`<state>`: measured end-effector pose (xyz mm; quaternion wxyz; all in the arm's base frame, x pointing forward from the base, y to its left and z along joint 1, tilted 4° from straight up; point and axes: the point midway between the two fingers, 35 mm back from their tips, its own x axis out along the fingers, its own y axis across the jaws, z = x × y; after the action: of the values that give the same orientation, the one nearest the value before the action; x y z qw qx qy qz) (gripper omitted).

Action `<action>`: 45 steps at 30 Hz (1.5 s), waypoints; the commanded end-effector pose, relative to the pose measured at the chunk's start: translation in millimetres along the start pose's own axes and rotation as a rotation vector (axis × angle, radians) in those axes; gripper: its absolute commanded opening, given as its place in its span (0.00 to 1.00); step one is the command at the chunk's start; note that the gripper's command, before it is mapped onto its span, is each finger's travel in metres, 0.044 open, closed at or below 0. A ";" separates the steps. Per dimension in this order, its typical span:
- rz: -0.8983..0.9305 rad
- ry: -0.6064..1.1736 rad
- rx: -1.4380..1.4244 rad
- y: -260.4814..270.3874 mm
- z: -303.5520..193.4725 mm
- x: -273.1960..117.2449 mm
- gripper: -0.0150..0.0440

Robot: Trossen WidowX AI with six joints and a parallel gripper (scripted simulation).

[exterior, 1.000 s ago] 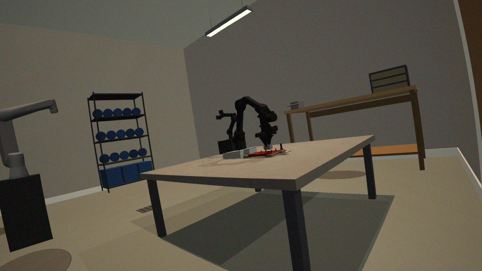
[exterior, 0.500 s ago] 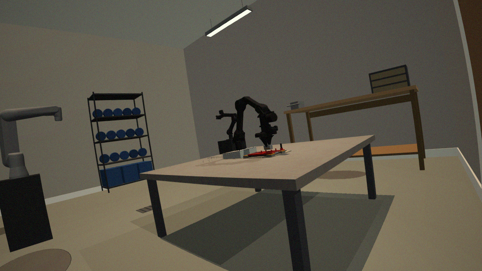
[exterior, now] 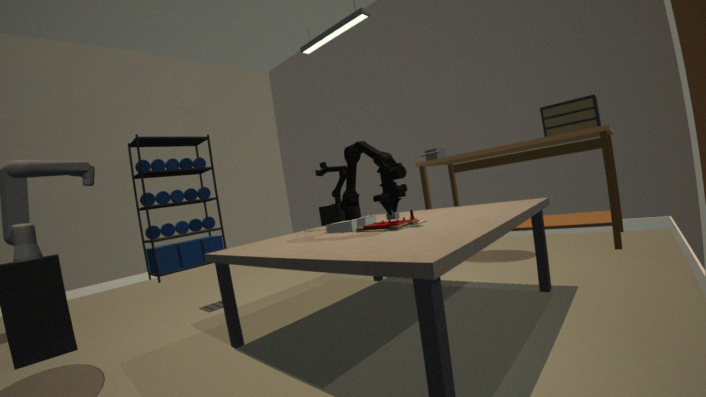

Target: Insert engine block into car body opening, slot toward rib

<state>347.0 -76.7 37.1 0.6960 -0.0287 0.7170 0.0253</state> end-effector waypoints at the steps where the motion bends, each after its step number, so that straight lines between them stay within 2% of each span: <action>1: 0.001 -0.002 0.010 0.3 0.4 0.5 0.52; 45: 0.001 -0.002 -0.014 0.4 0.6 2.2 0.52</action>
<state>347.1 -76.6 35.4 0.6959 -0.0308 0.7169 0.0275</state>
